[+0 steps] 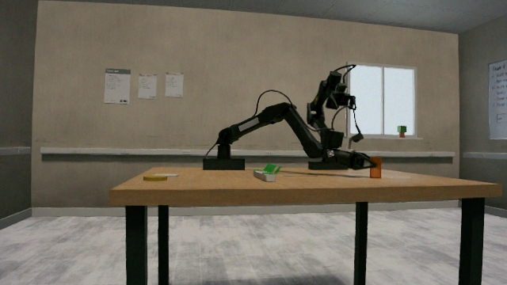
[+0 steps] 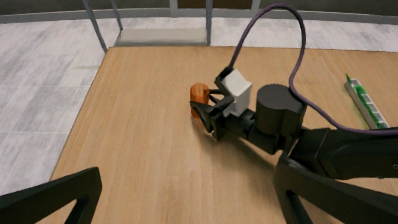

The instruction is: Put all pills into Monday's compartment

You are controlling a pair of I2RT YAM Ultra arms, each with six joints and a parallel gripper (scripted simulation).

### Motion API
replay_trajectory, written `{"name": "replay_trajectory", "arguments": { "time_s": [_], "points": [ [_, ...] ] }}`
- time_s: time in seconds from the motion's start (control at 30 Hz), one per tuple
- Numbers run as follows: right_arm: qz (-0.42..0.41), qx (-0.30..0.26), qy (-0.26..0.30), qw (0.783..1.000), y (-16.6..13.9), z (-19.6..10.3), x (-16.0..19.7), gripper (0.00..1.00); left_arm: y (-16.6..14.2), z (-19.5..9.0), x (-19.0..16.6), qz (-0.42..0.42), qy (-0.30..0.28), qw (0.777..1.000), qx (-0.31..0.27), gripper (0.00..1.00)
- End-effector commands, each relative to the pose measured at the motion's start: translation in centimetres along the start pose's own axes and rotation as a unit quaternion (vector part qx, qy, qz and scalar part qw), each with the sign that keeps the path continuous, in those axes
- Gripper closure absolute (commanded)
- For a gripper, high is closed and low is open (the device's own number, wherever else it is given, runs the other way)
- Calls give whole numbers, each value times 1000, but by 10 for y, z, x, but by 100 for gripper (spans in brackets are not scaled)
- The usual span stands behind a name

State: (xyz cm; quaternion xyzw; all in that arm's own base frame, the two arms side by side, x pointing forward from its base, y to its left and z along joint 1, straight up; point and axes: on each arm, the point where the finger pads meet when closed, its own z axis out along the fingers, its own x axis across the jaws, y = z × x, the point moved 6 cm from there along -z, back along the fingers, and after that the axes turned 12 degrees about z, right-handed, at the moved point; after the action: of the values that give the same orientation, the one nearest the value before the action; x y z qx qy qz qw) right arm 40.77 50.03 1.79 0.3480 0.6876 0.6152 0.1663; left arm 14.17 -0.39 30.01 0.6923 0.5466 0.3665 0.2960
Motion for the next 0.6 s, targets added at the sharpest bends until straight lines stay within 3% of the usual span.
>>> {"name": "replay_trajectory", "arguments": {
  "time_s": [0.0, 0.17, 0.2, 0.33, 0.57],
  "points": [
    [1, -8, 1, 1000, 6, 0, 2, 52, 1, -3, 0, 2, 0, 1000, -11, 0],
    [1, -8, 1, 1000, 6, 0, 2, 52, 1, -3, 0, 2, 0, 1000, -11, 0],
    [1, -8, 1, 1000, 6, 0, 2, 44, 1, -3, 0, 2, 0, 1000, -11, 0],
    [4, -14, 0, 1000, 10, -4, 3, 44, 1, -3, 0, 2, 0, 1000, -11, 0],
    [5, -13, 1, 1000, 8, -44, 5, 44, 1, -3, 0, 2, 0, 1000, -11, 0]
  ]
}}
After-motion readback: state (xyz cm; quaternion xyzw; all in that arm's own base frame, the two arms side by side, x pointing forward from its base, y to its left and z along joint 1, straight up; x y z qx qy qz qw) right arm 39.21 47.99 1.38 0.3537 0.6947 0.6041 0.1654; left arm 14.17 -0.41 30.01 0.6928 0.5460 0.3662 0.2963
